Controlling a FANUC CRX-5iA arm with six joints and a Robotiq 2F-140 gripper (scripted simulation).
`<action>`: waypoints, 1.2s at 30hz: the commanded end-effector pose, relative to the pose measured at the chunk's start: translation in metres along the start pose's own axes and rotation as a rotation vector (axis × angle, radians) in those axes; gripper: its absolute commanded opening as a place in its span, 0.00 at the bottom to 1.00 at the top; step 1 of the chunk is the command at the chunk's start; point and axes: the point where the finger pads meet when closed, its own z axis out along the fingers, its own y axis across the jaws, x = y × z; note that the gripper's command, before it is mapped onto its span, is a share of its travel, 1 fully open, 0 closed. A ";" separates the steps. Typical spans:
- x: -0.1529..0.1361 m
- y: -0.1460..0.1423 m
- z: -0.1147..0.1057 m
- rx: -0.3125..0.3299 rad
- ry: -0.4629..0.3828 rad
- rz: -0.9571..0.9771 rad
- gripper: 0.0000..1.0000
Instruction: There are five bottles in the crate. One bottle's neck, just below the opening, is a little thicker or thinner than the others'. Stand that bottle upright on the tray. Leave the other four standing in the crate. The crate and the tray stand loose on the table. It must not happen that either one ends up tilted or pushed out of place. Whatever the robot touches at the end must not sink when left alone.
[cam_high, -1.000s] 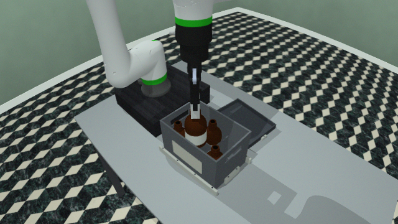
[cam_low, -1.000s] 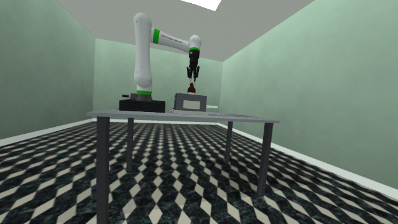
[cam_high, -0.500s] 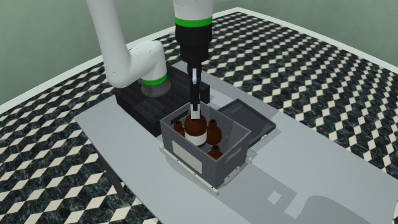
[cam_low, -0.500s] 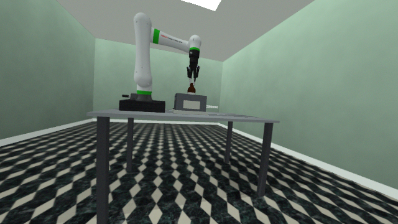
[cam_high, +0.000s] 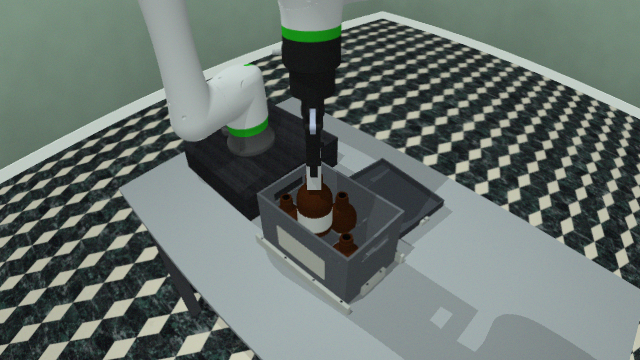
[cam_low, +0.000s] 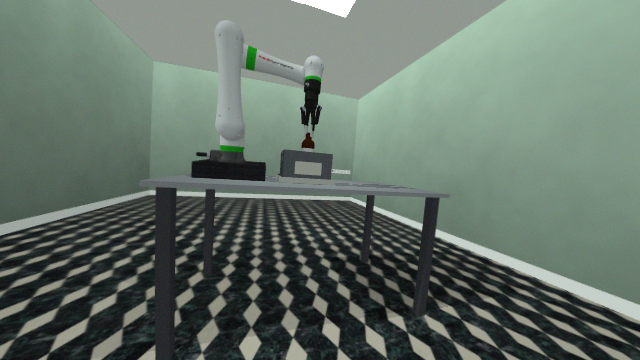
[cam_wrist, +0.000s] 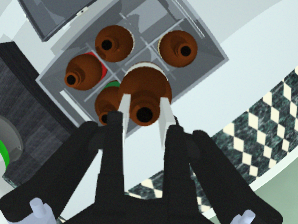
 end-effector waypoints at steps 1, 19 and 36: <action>0.000 0.000 -0.002 -0.002 0.001 0.000 0.10; 0.000 0.000 -0.019 -0.002 0.001 0.000 0.10; 0.000 0.000 -0.034 -0.002 0.001 0.000 0.10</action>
